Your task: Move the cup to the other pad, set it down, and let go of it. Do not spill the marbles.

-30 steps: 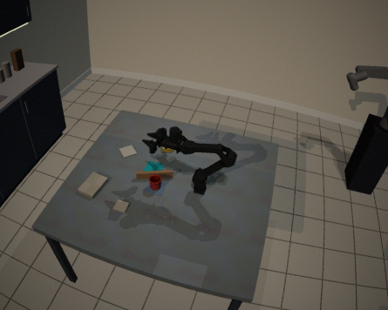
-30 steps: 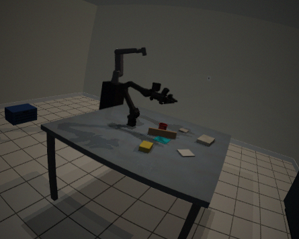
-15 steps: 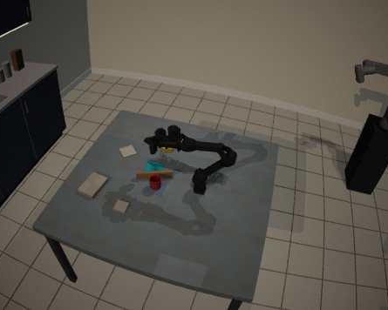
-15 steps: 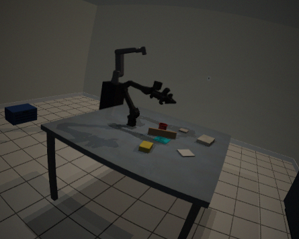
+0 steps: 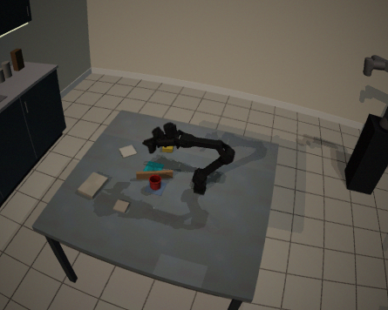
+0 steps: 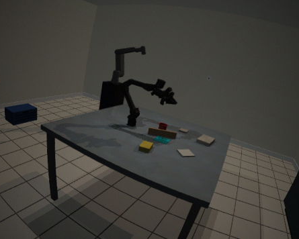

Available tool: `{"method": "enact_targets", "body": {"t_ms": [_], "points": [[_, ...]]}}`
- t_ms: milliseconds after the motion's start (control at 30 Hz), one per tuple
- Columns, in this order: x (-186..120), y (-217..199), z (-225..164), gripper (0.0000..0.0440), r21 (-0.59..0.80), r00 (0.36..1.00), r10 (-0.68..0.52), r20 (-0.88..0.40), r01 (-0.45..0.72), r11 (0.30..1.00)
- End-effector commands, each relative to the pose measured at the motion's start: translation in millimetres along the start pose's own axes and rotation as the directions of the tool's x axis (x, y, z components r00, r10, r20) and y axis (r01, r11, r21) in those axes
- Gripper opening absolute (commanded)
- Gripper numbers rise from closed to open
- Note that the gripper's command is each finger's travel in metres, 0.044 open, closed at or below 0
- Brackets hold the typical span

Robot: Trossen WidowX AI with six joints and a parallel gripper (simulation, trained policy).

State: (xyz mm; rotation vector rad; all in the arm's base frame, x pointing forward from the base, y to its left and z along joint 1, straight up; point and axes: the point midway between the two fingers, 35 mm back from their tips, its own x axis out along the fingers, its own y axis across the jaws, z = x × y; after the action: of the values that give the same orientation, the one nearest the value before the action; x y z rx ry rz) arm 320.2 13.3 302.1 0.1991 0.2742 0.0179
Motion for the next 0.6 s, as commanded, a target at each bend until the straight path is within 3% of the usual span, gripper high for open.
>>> {"method": "enact_targets", "body": {"t_ms": [0, 567], "points": [[2, 5, -2, 0.0090, 0.038, 0.999, 0.009, -0.047, -0.007, 0.999], [4, 22, -12, 0.0097, 0.216, 0.965, 0.019, -0.261, 0.039, 0.976]]}}
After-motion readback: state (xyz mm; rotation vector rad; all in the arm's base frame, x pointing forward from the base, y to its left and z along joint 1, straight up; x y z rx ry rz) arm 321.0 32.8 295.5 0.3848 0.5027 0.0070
